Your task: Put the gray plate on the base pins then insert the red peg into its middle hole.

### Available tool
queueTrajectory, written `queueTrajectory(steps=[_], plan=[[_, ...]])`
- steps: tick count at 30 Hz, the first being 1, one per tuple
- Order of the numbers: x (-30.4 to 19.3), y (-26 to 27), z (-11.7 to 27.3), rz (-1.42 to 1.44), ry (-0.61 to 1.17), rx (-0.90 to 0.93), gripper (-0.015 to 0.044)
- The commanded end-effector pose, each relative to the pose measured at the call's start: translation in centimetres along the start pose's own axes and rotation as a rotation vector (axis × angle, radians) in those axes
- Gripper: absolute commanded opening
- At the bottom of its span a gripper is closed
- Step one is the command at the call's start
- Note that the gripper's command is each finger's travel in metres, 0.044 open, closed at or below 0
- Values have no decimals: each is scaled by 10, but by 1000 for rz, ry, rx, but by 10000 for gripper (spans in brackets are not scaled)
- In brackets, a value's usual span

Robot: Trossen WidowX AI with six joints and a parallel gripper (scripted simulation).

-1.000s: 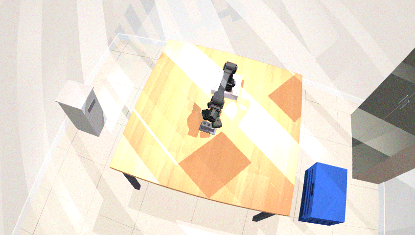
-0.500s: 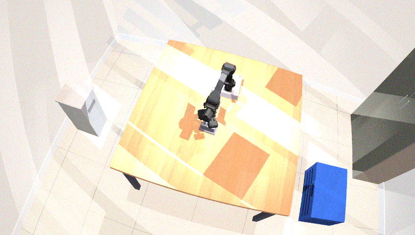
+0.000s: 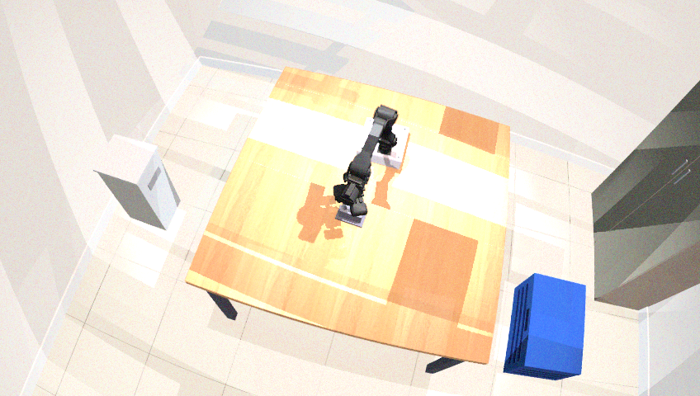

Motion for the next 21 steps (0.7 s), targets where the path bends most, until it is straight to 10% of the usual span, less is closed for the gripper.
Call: queueTrajectory(steps=[1,21], plan=[[0,0,0,6,3,2,0],[0,0,-6,2,1,1,0]])
Point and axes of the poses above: the point midway between the two fingers, 35 mm back from their tips, its own z axis back along the fingers, its own y axis across the jaws, x = y × z, the point moved 5 cm from there along z, back along the fingers, and after that the axes turned 13 degrees about z, right-handed, at the moved point
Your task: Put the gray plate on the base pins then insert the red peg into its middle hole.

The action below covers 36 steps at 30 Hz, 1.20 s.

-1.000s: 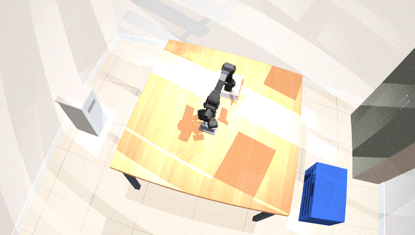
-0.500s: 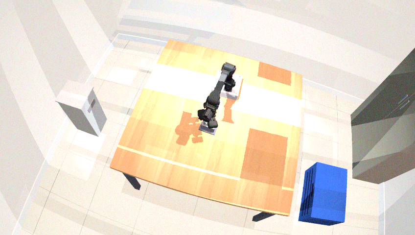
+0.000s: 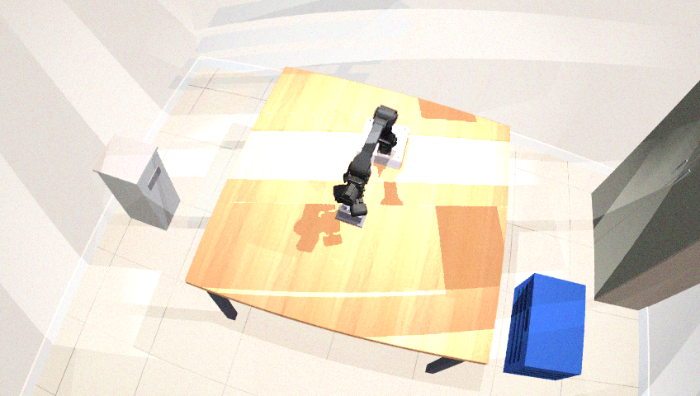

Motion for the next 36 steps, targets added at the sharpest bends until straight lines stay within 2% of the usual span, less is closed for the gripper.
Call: queueTrajectory(steps=[1,36], plan=[[-1,0,-6,2,5,-2,0],[-2,0,-16,2,3,-3,0]])
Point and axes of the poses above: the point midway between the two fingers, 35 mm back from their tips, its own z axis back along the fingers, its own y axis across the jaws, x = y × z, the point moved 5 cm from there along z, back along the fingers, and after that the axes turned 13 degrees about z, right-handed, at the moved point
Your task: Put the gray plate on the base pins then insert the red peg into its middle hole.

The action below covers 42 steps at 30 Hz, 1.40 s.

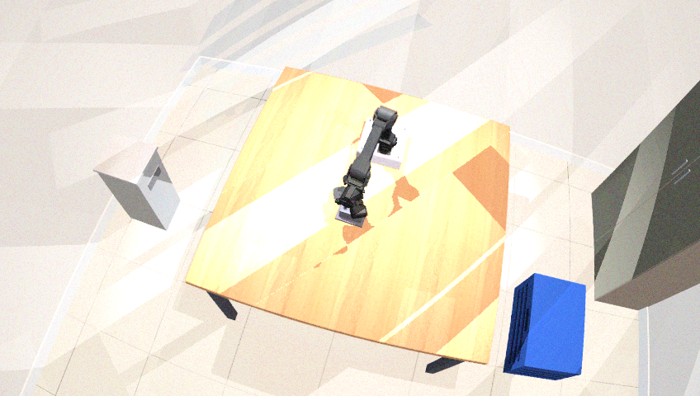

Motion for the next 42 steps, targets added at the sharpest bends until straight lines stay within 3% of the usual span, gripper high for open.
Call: queueTrajectory(steps=[1,4,10,42], plan=[[0,0,0,0,0,0,0],[0,0,0,0,0,0,0],[0,0,0,0,0,0,150],[-1,-4,9,4,4,2,150]])
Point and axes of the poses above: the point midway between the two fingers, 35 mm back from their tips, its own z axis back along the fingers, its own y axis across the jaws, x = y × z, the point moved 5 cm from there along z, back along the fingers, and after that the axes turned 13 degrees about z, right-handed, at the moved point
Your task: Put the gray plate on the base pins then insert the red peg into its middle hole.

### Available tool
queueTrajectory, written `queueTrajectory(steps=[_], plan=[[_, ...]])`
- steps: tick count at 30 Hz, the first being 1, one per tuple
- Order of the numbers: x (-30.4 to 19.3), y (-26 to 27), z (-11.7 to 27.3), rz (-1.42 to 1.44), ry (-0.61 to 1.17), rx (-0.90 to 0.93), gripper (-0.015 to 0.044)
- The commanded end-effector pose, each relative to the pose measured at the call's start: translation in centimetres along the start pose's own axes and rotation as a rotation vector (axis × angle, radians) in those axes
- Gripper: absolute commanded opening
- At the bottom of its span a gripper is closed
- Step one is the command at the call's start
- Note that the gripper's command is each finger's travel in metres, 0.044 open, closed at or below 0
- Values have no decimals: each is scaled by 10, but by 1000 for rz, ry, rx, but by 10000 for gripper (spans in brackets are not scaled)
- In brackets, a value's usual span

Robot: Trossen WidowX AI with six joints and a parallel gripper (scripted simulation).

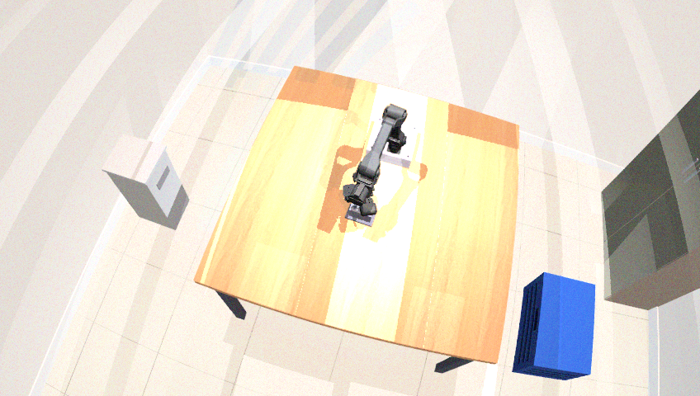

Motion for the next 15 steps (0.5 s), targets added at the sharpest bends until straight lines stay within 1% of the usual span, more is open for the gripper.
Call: queueTrajectory(steps=[1,15], plan=[[0,-1,4,5,-3,7,150],[-1,-3,8,5,-3,7,150]])
Point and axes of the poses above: the point midway between the two fingers, 35 mm back from their tips, its own z axis back along the fingers, its own y axis across the jaws, x = y × z, the point moved 5 cm from there along z, back along the fingers, and after that the axes turned 13 degrees about z, right-handed, at the moved point
